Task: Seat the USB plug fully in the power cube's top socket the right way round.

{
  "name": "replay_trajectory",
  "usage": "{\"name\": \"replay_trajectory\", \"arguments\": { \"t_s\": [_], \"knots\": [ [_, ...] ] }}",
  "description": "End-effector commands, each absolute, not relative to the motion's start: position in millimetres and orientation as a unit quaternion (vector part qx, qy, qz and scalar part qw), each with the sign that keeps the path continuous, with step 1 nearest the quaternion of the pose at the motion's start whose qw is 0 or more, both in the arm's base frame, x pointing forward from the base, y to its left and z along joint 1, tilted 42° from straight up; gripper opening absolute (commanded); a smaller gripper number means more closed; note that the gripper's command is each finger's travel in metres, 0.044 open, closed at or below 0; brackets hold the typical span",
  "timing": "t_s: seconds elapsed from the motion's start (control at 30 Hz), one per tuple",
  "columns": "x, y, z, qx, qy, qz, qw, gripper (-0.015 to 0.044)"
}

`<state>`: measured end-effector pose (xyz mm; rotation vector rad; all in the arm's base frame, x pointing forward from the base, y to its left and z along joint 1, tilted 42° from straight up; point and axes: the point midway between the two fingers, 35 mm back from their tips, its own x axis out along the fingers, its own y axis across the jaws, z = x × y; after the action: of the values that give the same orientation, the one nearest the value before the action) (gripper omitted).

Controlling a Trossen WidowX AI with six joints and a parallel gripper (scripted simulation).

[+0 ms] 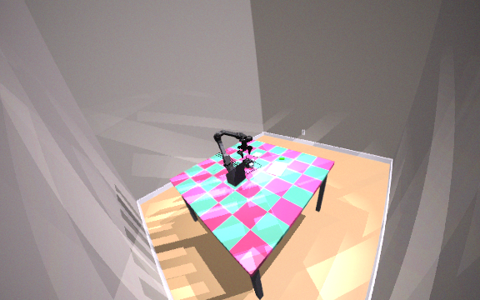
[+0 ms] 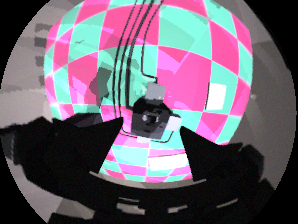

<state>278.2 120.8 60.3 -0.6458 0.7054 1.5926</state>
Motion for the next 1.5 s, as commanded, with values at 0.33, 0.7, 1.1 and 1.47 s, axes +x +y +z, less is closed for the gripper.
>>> {"name": "replay_trajectory", "arguments": {
  "t_s": [0.33,0.7,1.1,1.47],
  "knots": [
    [277.4,123.1,57.6,-0.278,0.304,0.687,0.598,0.0282],
    [277.4,123.1,57.6,-0.278,0.304,0.687,0.598,0.0],
    [277.4,123.1,57.6,-0.278,0.304,0.687,0.598,0.0],
    [277.6,121.2,59.6,-0.278,0.305,0.687,0.598,0.0]
  ]
}}
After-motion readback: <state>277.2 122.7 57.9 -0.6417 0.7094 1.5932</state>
